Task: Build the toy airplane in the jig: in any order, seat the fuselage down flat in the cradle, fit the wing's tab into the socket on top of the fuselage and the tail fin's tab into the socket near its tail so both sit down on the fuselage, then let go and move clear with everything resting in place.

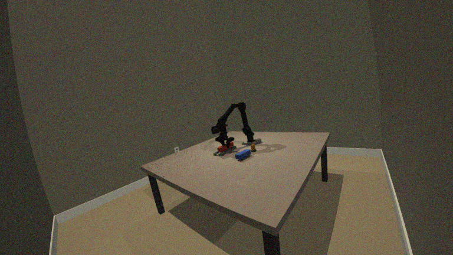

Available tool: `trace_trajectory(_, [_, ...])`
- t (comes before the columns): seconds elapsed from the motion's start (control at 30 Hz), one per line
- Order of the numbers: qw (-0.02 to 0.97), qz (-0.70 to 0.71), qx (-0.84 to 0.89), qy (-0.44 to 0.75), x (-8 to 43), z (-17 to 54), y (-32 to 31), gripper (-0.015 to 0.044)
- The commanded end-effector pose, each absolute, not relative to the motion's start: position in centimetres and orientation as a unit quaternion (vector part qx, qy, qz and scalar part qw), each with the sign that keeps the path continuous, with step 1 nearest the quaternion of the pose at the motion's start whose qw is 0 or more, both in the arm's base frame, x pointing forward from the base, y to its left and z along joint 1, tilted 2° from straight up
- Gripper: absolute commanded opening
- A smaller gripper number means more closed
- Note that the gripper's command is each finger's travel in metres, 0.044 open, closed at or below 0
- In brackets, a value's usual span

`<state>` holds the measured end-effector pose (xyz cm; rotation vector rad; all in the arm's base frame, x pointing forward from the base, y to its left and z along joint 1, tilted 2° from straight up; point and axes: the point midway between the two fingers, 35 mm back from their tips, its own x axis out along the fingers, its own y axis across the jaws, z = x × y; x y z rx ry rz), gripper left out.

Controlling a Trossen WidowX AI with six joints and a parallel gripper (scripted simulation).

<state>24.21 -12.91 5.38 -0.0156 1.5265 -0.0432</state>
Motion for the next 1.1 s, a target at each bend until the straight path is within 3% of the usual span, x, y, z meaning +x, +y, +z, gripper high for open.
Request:
trace_trajectory(0.0, [0.723, -0.02, -0.007, 0.691, 24.2, 5.4, -12.9, 0.0083])
trace_trajectory(0.07, [0.723, -0.02, -0.007, 0.691, 24.2, 5.4, -12.9, 0.003])
trace_trajectory(0.6, [0.723, -0.02, -0.007, 0.691, 24.2, 5.4, -12.9, 0.044])
trace_trajectory(0.8, [0.723, -0.02, -0.007, 0.69, 24.3, 5.7, -12.9, 0.044])
trace_trajectory(1.07, [0.723, -0.019, -0.008, 0.691, 23.8, 15.8, -12.5, 0.044])
